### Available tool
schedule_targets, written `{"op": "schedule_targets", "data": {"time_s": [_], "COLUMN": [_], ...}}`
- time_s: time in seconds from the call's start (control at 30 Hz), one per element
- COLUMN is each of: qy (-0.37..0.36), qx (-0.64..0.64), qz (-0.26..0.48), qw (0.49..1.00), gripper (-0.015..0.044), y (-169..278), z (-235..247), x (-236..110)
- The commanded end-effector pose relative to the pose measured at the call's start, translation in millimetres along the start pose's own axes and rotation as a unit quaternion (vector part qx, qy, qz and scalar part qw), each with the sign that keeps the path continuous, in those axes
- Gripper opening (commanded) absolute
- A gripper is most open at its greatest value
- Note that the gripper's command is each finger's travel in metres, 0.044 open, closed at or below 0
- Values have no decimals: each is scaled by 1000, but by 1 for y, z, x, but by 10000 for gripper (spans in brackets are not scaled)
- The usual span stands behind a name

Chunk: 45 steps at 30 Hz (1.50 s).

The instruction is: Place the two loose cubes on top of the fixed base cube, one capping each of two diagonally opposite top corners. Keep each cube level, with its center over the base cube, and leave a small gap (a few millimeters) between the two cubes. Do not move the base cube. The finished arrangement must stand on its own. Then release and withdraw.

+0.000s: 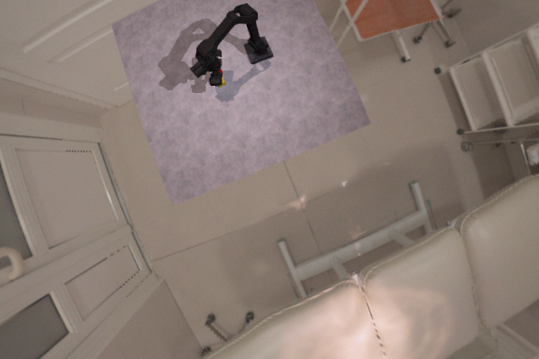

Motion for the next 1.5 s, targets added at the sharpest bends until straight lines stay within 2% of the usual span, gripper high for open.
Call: {"op": "schedule_targets", "data": {"time_s": [0.0, 0.33, 0.53, 0.9, 1.2, 1.47], "qy": [-1, -2, -3, -14, -13, -6], "qx": [53, 188, 192, 225, 223, 205], "qz": [-4, -4, -3, 12, 11, 2], "qw": [999, 982, 981, 974, 975, 979], "gripper": [105, 105, 105, 105, 105, 105], "y": [0, 5, 5, 4, 4, 4], "z": [6, 21, 21, 18, 18, 21], "x": [-1, 0, 2, 31, 32, 48]}}
Point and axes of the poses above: the point midway between the two fingers, 35 mm back from their tips, its own x axis out along the fingers, its own z axis across the jaws, y = z × x, the point moved 7 cm from there along -x, back along the fingers, and after that the axes turned 8 degrees about -x, right-handed, at the moved point
